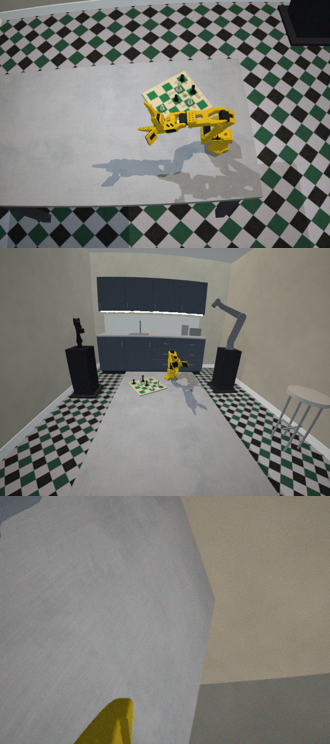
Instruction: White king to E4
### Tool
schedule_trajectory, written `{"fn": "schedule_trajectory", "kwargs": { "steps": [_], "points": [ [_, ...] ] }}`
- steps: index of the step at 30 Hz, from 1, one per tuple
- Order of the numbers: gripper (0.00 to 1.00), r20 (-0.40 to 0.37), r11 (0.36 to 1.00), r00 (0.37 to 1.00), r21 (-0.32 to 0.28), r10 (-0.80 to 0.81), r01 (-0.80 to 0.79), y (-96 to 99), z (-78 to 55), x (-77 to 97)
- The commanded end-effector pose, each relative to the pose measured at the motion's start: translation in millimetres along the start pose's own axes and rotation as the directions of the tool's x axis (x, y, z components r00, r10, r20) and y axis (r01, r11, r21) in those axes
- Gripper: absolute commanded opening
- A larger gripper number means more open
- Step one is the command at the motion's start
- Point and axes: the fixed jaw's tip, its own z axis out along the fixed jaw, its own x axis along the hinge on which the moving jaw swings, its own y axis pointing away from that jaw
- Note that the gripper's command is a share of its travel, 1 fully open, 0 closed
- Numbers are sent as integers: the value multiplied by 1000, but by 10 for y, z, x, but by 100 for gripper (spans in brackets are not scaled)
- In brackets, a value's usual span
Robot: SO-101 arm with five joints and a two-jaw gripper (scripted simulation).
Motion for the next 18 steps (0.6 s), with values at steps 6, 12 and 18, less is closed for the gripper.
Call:
{"fn": "schedule_trajectory", "kwargs": {
  "steps": [6,12,18],
  "points": [
    [83,-166,948,938,142,305,-283,-254,-60,552],
    [81,-237,843,819,293,522,-452,-397,-191,975],
    [79,-250,734,708,415,660,-538,-481,-329,1267]
  ]
}}
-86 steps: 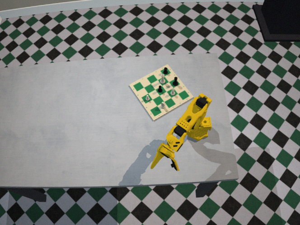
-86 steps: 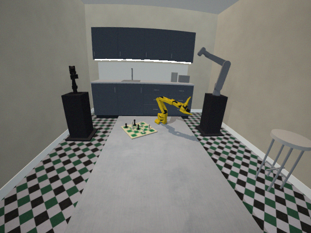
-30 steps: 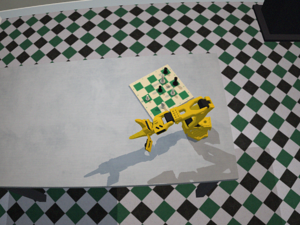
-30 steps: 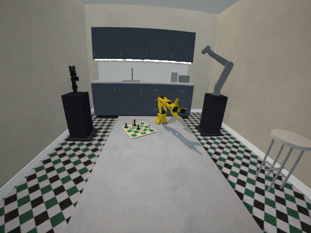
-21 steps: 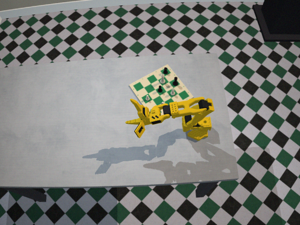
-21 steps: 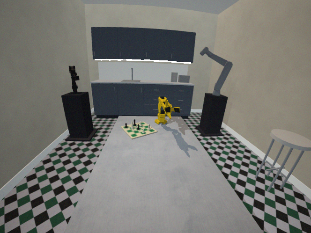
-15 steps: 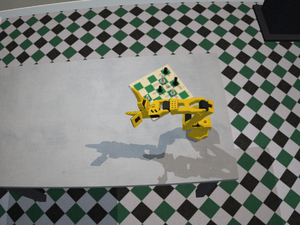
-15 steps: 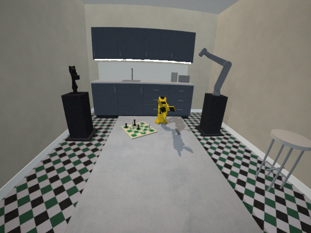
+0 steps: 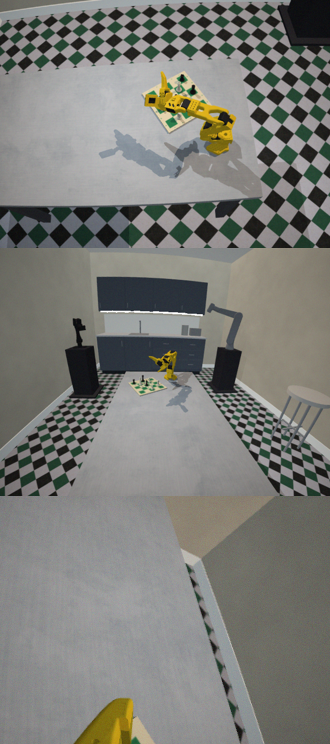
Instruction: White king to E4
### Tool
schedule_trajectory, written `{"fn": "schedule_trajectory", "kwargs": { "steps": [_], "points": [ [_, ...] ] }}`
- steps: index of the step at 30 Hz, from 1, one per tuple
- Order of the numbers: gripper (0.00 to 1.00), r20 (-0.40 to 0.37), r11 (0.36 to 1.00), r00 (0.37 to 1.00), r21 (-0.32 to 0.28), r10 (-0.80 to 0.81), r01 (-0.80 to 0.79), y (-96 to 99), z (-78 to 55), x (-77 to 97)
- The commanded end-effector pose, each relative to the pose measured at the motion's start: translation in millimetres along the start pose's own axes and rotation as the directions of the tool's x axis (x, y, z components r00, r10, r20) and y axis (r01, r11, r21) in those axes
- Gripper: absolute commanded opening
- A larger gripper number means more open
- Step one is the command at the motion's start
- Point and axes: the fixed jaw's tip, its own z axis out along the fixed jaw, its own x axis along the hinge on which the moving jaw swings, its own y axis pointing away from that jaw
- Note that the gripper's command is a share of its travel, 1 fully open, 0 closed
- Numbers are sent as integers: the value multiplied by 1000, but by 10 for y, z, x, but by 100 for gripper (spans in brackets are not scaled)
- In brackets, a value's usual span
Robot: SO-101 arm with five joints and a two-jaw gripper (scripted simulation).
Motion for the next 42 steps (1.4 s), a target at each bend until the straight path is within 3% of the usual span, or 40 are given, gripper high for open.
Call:
{"fn": "schedule_trajectory", "kwargs": {
  "steps": [1,3,6,7,14,16,22,30,42],
  "points": [
    [78,-45,988,990,85,136,-132,-229,-7,146],
    [78,-60,977,981,119,187,-179,-308,-17,213],
    [76,-85,927,941,219,328,-304,-526,-64,406],
    [76,-85,927,941,219,328,-304,-526,-64,406],
    [73,-62,761,819,416,571,-498,-910,-234,774],
    [73,-62,761,819,416,571,-498,-910,-234,774],
    [71,-10,631,733,516,680,-578,-1101,-373,976],
    [70,32,547,680,568,732,-615,-1204,-467,1091],
    [70,34,538,674,573,738,-618,-1210,-482,1102]
  ]
}}
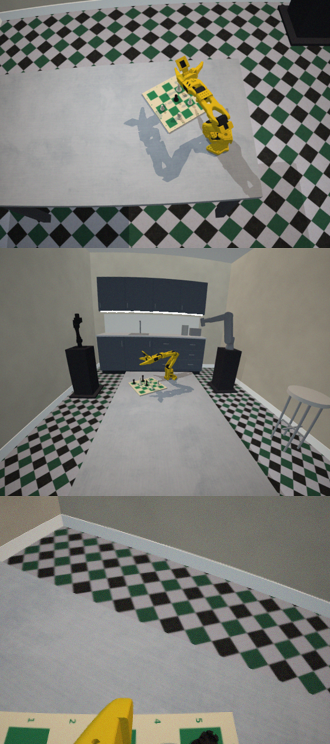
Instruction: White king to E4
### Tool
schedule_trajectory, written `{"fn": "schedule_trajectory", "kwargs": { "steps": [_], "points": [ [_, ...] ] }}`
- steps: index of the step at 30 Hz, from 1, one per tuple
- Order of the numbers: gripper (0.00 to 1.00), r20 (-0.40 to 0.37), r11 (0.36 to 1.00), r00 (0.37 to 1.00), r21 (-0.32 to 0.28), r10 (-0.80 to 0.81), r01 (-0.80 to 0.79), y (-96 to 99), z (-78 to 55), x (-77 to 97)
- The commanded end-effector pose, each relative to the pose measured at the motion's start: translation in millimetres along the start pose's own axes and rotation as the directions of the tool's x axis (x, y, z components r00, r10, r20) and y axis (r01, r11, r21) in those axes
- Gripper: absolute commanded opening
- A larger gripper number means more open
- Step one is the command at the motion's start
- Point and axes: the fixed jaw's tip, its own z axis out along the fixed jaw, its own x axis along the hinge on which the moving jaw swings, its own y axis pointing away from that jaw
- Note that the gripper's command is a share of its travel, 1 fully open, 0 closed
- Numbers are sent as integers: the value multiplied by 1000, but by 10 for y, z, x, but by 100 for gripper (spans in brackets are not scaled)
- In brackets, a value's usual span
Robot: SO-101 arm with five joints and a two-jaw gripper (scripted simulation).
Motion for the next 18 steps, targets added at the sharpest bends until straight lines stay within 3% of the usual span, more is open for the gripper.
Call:
{"fn": "schedule_trajectory", "kwargs": {
  "steps": [1,8,18],
  "points": [
    [70,0,1000,1000,6,11,-11,-20,-10,-19],
    [68,-32,1000,999,5,12,-11,-19,-74,-2],
    [62,-133,1000,991,1,12,-12,-13,-298,76]
  ]
}}
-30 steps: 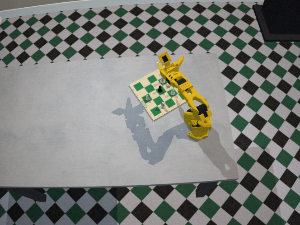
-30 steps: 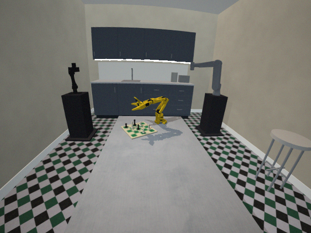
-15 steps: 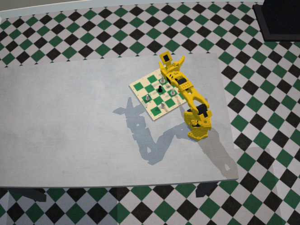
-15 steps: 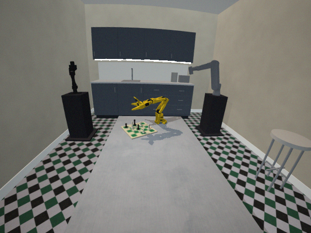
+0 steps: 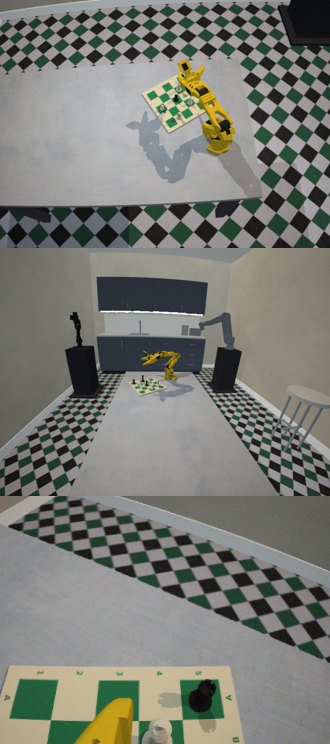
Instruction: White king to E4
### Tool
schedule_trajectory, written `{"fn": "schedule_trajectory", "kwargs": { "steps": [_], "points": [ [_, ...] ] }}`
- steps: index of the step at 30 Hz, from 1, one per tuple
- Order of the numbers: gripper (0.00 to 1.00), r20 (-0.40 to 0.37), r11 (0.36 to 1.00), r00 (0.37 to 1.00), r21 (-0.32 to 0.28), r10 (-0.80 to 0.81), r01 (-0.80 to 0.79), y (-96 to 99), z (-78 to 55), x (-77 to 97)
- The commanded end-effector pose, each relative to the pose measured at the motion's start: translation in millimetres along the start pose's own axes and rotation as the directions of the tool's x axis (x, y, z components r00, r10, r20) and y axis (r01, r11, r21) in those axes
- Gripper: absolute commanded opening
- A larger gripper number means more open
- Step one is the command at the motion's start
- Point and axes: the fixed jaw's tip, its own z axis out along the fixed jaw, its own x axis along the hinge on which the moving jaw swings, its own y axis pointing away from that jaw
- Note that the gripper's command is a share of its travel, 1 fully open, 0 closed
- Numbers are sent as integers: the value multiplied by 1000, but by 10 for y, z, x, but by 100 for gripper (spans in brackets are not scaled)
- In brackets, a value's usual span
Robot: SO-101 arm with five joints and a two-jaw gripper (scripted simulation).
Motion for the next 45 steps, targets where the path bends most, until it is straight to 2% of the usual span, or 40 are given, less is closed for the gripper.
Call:
{"fn": "schedule_trajectory", "kwargs": {
  "steps": [1,5,7,20,24,26,36,45],
  "points": [
    [60,-33,1000,999,5,12,-12,-16,-124,13],
    [58,-72,1000,997,3,12,-12,-12,-216,67],
    [58,-72,1000,997,3,12,-12,-12,-216,67],
    [50,-214,1000,977,-3,12,-13,2,-569,309],
    [48,-232,1000,973,-3,12,-13,5,-617,346],
    [46,-267,1000,964,-5,11,-13,9,-708,419],
    [41,-347,1000,938,-8,10,-14,20,-930,608],
    [40,-367,1000,930,-9,10,-14,23,-986,659]
  ]
}}
